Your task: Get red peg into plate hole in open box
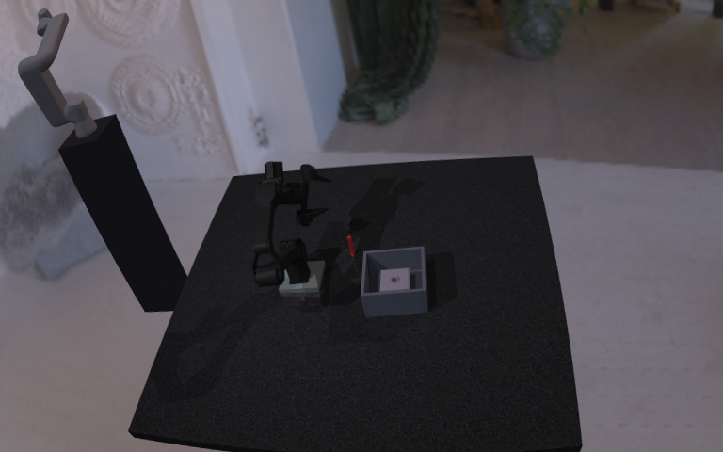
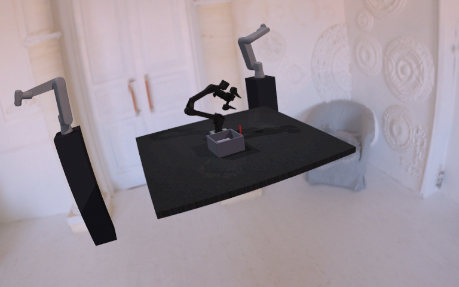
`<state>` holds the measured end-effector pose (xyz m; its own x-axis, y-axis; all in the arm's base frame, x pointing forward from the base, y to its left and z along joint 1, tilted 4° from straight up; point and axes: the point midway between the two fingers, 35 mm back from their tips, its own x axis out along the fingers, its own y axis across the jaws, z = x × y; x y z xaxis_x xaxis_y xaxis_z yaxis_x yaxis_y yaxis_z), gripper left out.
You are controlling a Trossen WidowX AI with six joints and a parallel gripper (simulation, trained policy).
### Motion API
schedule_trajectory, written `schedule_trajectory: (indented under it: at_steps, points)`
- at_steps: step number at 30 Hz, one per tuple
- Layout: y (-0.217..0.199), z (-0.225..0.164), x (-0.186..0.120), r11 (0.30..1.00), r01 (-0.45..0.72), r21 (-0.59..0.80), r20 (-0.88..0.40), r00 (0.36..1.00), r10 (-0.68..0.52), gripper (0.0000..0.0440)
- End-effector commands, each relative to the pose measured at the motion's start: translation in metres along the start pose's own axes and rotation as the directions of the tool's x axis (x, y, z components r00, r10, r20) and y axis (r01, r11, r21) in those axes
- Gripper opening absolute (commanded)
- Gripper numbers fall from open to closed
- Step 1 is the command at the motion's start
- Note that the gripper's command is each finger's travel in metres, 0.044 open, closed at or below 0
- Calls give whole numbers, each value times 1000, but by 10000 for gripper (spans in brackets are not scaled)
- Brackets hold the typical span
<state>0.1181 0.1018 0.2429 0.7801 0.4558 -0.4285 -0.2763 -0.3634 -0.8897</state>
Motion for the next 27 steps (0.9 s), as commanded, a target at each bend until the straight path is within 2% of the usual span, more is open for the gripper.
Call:
schedule_trajectory:
  at_steps: [1, 7, 13, 20, 27]
  points:
    - [0, 1, 2, 995, -28, 98, -8, 1000, 29, 440]
    - [4, 0, 6, 952, -74, 297, -31, 996, 87, 440]
    - [9, -1, 11, 869, -106, 483, -54, 987, 150, 440]
    - [17, -3, 17, 728, -118, 675, -77, 971, 228, 440]
    - [25, -5, 22, 552, -97, 828, -96, 946, 310, 440]
